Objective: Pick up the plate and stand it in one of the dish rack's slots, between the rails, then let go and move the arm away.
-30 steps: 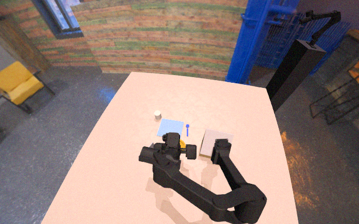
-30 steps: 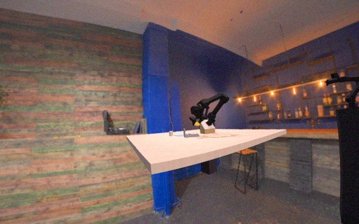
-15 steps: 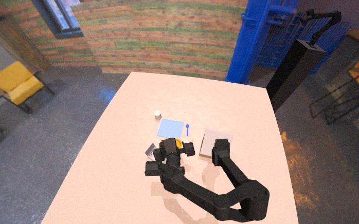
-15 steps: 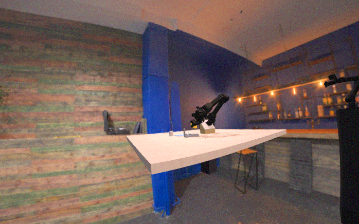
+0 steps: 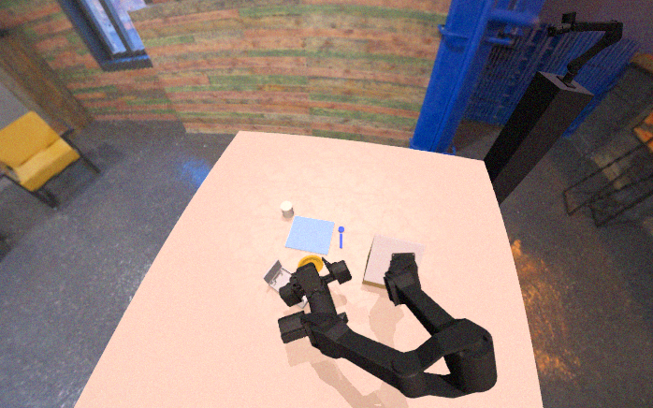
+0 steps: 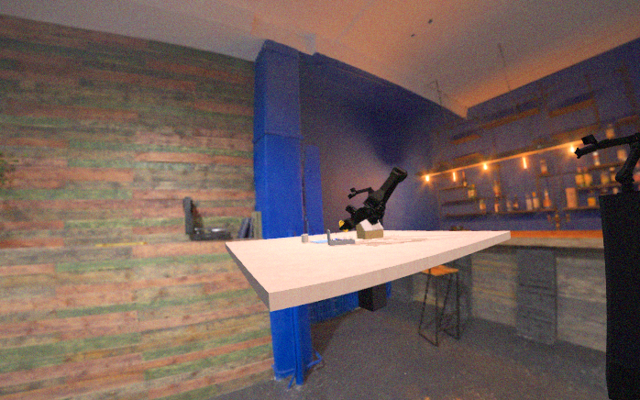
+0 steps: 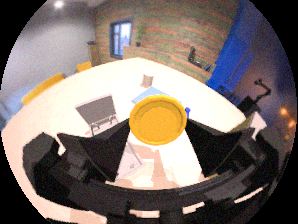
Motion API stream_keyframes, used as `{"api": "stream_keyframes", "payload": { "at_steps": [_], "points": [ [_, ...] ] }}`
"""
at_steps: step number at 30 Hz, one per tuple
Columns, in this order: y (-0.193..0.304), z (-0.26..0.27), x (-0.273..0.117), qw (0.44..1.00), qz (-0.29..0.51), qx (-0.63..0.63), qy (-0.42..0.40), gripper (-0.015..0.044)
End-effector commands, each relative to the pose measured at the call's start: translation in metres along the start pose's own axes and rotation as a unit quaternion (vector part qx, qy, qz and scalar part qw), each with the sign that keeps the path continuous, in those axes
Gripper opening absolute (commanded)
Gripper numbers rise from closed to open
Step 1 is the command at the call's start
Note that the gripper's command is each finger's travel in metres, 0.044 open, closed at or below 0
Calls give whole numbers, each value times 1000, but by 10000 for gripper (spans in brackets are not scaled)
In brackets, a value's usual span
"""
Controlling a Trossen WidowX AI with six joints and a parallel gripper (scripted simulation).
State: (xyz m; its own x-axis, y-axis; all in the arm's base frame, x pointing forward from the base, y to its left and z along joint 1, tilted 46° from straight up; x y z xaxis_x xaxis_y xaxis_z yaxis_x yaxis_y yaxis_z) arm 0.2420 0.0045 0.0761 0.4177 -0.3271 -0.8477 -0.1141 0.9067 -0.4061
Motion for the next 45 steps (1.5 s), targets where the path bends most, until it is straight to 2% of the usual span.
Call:
{"api": "stream_keyframes", "payload": {
  "at_steps": [1,26,39,45],
  "points": [
    [4,2,-1,999,-29,-9,-27,0],
    [31,10,-31,958,-172,-22,-227,0],
    [39,-1,-55,921,-218,15,-323,0],
    [40,-3,-58,916,-222,21,-333,0]
  ]
}}
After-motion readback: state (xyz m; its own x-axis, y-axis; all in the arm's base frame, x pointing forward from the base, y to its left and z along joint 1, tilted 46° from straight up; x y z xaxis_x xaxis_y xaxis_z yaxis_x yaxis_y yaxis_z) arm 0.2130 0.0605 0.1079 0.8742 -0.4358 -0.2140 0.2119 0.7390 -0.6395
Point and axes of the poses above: the point midway between the two fingers, 35 mm back from their tips, its own x axis out along the fingers, its own z axis across the jaws, y = z × x, the point moved 2 cm from there along -x, back along the fingers, and after that the axes turned 4 degrees about x, right-handed, at the moved point
